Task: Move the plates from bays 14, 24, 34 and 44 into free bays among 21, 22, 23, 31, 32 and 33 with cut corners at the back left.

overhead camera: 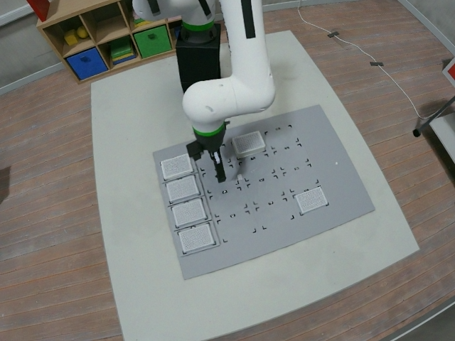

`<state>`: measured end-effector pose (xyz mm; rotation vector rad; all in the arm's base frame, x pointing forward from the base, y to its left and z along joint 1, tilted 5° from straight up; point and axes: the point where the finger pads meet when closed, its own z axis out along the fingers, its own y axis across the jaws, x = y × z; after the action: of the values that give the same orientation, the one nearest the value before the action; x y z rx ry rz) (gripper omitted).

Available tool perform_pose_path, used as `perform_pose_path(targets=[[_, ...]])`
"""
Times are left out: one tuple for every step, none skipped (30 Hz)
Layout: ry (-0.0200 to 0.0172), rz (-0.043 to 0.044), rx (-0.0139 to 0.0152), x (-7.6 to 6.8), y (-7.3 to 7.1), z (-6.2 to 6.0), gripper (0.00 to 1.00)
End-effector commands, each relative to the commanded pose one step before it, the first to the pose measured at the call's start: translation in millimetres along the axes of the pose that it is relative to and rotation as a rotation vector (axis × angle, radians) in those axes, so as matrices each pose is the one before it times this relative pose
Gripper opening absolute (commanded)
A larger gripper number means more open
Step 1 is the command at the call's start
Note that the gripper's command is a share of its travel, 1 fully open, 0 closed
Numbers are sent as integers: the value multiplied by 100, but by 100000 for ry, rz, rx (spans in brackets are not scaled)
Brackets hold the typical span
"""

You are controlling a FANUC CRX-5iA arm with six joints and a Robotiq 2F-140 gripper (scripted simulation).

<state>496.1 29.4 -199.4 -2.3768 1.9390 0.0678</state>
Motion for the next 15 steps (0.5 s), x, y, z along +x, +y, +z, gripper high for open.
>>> perform_pose_path(targets=[[132,-25,179,-1834,-99,-76,100],[-1,0,0,-401,0,0,100],[-1,0,0,-401,0,0,100],[-1,0,0,-401,0,0,100],[-1,0,0,-401,0,0,100],[-1,0,0,-401,0,0,100],[-1,0,0,-401,0,0,100],[-1,0,0,-401,0,0,100],[-1,0,0,-401,0,0,100],[-1,0,0,-401,0,0,100],[0,0,0,0,0,0,100],[0,0,0,0,0,0,100],[0,0,0,-401,0,0,100],[-1,0,0,-400,0,0,100],[-1,0,0,-400,0,0,100]])
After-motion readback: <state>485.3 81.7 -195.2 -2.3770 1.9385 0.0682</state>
